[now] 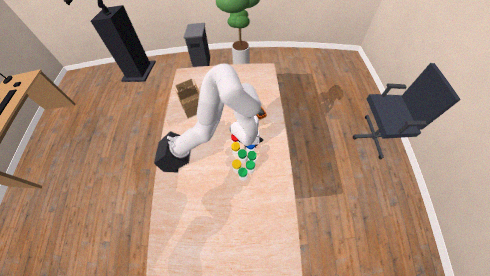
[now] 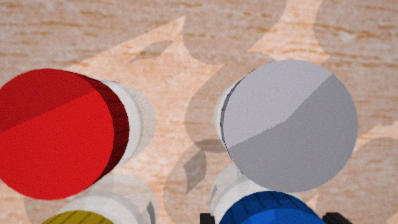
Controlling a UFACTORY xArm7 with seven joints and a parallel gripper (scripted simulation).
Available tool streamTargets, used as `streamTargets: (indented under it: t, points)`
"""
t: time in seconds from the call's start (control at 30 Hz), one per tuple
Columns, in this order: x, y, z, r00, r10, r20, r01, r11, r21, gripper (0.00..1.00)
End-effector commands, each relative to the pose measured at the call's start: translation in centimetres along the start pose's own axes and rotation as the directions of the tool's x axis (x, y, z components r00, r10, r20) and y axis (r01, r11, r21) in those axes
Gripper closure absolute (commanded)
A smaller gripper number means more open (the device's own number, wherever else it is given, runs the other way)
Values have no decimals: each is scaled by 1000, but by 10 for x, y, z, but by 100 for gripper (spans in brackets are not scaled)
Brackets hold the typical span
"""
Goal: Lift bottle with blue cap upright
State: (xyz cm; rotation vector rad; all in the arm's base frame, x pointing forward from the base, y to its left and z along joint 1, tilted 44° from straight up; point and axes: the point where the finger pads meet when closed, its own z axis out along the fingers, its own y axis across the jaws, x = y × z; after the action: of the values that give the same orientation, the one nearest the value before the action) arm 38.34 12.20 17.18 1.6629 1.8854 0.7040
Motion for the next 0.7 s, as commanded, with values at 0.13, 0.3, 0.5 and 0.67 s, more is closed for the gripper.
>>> streamTargets:
  t: [0.13, 0.3, 0.5, 0.67]
  points:
    - [0, 1, -6, 1000, -1, -1, 1, 1000, -4, 100]
    - [0, 1, -10, 1000, -1, -1, 1, 1000, -4, 100]
    - [0, 1, -18, 1000, -1, -1, 1, 1000, -5, 100]
    - [0, 1, -24, 1000, -1, -1, 1, 1000, -5, 100]
